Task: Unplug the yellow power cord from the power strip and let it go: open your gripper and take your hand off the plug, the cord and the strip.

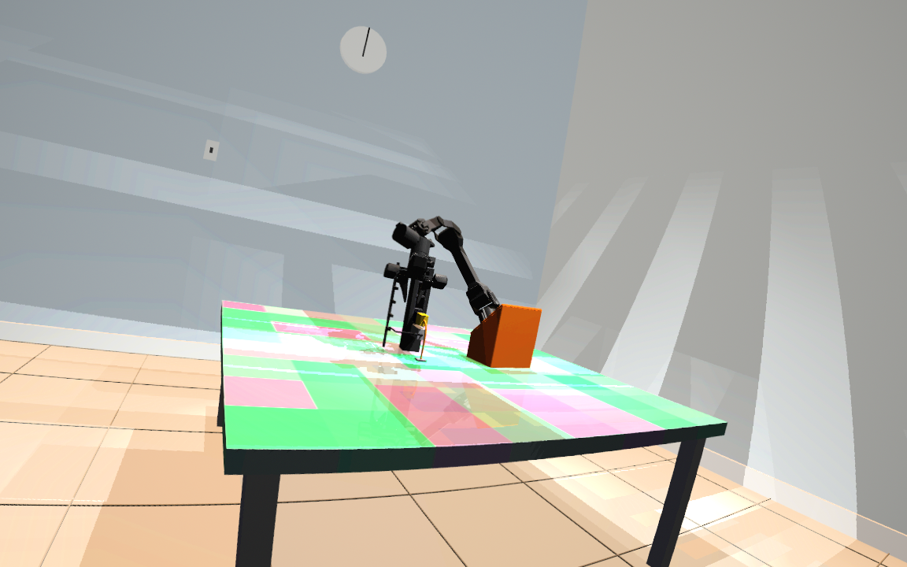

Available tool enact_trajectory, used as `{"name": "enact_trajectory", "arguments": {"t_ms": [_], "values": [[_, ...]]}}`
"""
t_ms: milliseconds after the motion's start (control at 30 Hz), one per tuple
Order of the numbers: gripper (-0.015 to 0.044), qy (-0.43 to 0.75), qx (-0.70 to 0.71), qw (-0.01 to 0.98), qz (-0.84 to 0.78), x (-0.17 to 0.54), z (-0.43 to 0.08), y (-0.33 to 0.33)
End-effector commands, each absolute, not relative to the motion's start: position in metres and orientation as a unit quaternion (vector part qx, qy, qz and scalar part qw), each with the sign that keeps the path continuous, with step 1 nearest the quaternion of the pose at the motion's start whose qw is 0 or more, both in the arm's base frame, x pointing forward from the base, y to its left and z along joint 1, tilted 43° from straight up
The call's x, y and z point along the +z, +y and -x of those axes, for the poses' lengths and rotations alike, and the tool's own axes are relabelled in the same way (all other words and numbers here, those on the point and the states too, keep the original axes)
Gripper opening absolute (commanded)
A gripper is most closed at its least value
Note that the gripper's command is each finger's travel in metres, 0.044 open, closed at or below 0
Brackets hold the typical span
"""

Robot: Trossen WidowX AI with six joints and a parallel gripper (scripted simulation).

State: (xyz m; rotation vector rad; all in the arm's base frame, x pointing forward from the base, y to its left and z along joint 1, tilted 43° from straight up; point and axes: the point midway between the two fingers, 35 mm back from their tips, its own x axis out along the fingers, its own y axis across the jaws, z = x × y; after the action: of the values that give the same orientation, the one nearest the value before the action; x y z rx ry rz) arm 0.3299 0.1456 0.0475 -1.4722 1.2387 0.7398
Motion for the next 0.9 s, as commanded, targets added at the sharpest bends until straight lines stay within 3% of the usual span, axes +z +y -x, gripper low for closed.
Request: {"name": "enact_trajectory", "arguments": {"t_ms": [0,100,867], "values": [[0.016,0.59,0.258,0.387,0.66,0.02,-0.284,0.122],[0.016,0.604,0.239,0.344,0.679,0.017,-0.272,0.114],[0.016,0.604,0.239,0.343,0.679,0.028,-0.272,0.102]]}}
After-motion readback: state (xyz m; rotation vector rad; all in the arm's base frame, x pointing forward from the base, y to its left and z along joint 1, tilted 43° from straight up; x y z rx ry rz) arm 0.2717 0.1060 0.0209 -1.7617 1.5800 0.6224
